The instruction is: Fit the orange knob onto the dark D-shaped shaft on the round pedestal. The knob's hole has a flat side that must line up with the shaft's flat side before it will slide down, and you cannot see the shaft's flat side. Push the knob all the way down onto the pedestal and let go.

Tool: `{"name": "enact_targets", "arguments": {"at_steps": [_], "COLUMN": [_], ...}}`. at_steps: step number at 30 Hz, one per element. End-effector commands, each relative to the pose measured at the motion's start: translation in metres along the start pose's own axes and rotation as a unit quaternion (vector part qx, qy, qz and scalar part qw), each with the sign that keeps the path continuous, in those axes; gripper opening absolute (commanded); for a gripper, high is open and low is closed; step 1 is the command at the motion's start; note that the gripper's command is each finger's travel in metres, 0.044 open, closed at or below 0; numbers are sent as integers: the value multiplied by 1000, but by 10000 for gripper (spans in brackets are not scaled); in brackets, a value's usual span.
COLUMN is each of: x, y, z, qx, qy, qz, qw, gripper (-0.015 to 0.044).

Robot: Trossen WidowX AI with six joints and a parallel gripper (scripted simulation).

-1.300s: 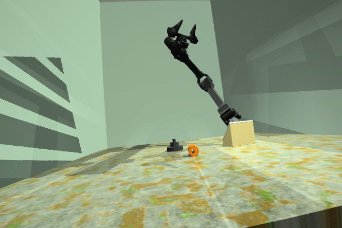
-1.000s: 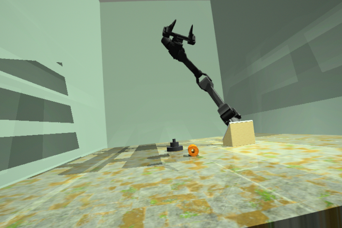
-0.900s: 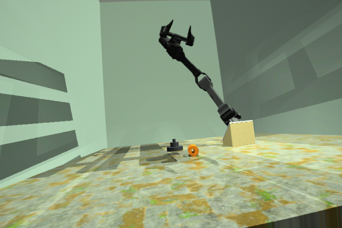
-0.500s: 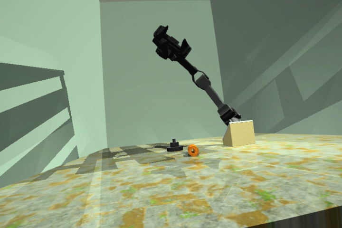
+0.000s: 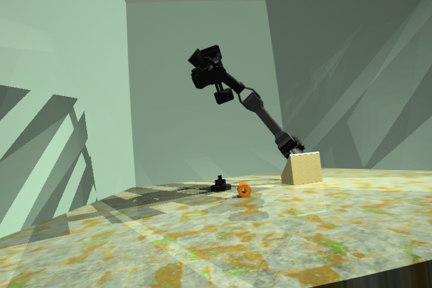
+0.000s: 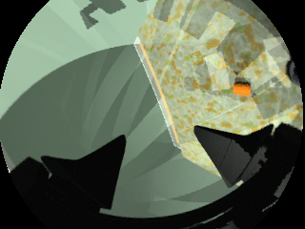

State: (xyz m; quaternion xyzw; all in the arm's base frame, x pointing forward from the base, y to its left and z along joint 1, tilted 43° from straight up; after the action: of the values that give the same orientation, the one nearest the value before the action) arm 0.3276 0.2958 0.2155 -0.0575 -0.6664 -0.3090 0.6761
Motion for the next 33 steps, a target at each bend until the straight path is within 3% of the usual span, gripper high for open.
{"name": "enact_targets", "arguments": {"at_steps": [1,12,24,33], "x": [-50,-111,-155,-156], "y": [-33,-91,-162,-164], "z": [-15,-33,-43,-43], "qx": [163,419,635,639], "qy": [-38,-5,156,161], "qz": [124,320,483,486], "qw": [978,850,582,574], "gripper": [440,440,440,440]}}
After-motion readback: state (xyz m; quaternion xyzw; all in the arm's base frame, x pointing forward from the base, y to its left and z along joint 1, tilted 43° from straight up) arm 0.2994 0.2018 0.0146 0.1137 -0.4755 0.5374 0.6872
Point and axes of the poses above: the point midway between the two fingers, 35 mm back from their tips, its own x axis back along the fingers, its own y axis across the jaws, z = x × y, the point moved 9 cm from there along x, back along the fingers, and after that the axes turned 13 degrees about -x, right-handed, at the moved point
